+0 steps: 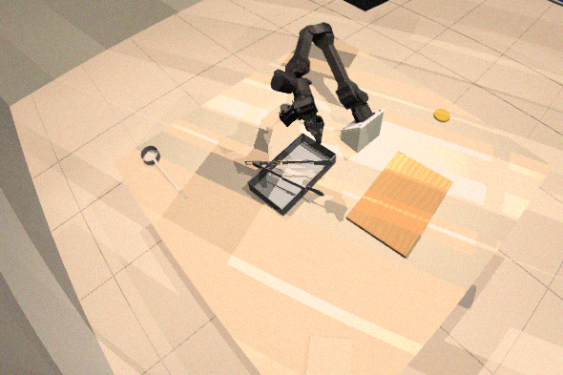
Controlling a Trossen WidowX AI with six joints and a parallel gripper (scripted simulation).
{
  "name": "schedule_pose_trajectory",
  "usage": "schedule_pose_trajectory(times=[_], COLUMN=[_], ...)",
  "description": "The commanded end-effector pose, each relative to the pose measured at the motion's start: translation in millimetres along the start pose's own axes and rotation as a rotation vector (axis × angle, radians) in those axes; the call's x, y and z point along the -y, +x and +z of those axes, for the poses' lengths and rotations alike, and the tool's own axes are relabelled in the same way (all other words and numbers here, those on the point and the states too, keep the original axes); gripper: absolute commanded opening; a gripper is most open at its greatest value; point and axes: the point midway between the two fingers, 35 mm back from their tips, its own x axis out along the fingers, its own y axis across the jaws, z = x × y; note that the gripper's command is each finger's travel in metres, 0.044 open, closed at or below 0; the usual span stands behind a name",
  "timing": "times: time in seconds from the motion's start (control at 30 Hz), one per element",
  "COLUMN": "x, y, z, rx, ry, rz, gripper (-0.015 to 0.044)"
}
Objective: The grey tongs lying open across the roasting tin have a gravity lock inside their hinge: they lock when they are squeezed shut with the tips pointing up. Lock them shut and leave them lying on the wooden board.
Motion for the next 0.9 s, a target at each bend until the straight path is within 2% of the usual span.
schedule_pose_trajectory(times=[0.0,0.07,0.17,0.33,0.57,0.63,0.87], x=[0.0,4.2,21.2,68.1,119.3,122.7,122.7], y=[0.0,2.3,9.2,12.7,-7.2,-9.6,-9.6], z=[0.0,5.6,25.9,75.2,137.7,143.6,143.6], rx=[0.000,0.015,0.074,0.241,0.492,0.515,0.515], ry=[0.000,0.021,0.090,0.210,0.219,0.208,0.208], rz=[0.000,-0.040,-0.193,-0.592,-1.113,-1.158,-1.158], gripper=[0.0426,0.0440,0.0440,0.0440,0.0440,0.0440,0.0440])
